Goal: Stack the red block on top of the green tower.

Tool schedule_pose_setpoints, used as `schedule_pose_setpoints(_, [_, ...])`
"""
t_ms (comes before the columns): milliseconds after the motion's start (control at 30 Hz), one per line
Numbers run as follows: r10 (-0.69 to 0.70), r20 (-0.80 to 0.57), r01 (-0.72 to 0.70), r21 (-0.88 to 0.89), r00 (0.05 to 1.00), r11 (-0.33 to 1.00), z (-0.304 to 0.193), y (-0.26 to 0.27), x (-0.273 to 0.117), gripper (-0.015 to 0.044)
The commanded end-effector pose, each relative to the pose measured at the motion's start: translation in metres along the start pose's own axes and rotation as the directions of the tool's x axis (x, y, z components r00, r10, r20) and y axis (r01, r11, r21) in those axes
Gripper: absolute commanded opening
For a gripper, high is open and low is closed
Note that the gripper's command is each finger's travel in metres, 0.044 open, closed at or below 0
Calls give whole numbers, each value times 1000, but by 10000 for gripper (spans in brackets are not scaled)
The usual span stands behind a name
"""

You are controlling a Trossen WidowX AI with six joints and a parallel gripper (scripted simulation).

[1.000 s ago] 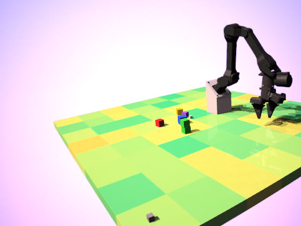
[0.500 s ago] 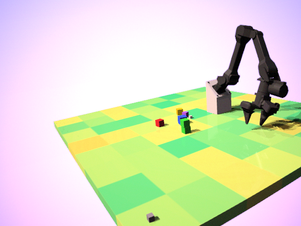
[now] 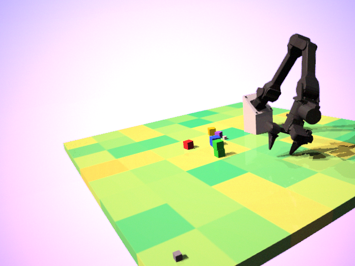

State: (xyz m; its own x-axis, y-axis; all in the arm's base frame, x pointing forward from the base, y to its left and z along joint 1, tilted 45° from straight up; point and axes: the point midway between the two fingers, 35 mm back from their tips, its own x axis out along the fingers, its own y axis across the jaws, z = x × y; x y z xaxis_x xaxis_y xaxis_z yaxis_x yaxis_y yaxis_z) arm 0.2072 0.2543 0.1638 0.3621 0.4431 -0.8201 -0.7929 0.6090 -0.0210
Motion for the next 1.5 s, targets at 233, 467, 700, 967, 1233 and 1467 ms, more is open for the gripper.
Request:
schedule_pose_setpoints(233, [-13,-79,25,153,997,988,-1,-78,24,440])
schedule_pose_setpoints(467, [-17,-107,43,247,994,968,-14,-131,34,440])
schedule_pose_setpoints(700, [-5,-120,46,341,993,939,-30,-176,41,440])
schedule_pose_setpoints(967, [17,-126,42,454,992,890,-57,-239,40,440])
schedule_pose_setpoints(1233, [48,-154,43,533,987,845,-102,-289,35,440])
schedule_pose_setpoints(1467, [167,-133,-42,645,977,763,-147,-311,50,440])
